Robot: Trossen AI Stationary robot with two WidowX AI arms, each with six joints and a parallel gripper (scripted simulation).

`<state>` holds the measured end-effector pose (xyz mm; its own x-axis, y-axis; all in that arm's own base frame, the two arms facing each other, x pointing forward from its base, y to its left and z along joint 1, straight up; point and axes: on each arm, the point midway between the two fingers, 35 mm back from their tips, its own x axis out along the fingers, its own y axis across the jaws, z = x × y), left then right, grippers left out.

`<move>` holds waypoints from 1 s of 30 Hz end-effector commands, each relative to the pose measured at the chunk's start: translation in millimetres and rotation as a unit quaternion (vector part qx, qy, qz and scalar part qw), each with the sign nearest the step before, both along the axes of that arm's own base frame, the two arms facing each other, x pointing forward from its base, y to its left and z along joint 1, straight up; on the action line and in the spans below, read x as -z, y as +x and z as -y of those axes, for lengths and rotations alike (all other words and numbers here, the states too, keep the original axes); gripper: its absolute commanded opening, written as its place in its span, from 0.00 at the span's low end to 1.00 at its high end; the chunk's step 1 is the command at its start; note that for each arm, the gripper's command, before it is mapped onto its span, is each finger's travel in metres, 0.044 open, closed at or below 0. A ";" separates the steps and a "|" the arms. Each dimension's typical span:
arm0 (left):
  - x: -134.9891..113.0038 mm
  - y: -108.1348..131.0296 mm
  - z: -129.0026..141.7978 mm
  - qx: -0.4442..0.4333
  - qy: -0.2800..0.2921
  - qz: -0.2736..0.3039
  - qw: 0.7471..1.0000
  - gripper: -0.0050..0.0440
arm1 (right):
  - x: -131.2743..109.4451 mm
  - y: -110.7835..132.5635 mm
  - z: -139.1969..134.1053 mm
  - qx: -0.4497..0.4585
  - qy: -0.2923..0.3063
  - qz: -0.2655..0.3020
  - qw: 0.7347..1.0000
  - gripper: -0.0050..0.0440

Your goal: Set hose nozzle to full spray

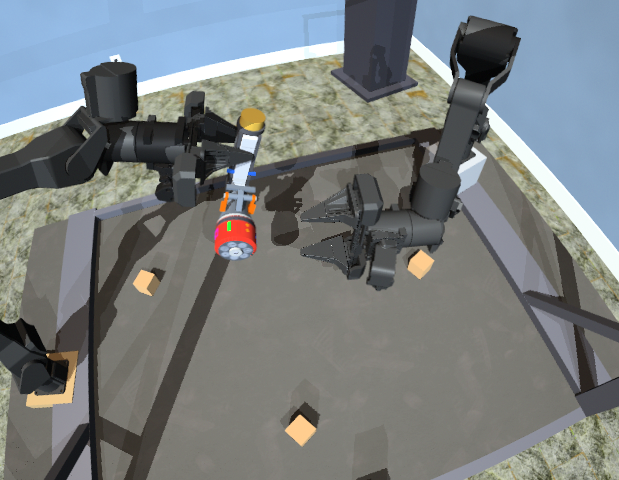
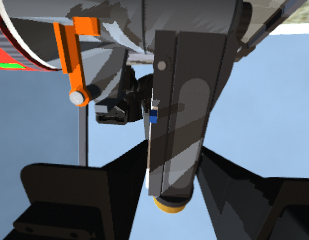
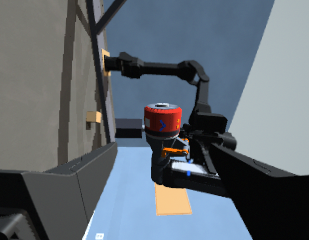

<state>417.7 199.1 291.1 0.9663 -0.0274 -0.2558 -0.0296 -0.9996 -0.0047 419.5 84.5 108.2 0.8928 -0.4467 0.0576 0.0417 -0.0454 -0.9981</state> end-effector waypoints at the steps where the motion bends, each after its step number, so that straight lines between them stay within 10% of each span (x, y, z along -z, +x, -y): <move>1: -15.8 -1.4 1.5 0.001 0.010 0.017 1.000 0.44 | -10.7 5.1 -1.7 0.000 0.008 0.006 1.000 0.94; 30: -15.8 -1.4 1.5 0.001 0.010 0.017 1.000 0.44 | -50.2 31.3 -10.1 -0.016 0.074 -0.103 0.992 0.94</move>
<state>417.8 199.2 291.0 0.9663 -0.0274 -0.2559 -0.0296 -0.9996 -0.0046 447.0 93.8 132.4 0.8931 -0.4140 -0.1758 -0.1707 0.0496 -0.9841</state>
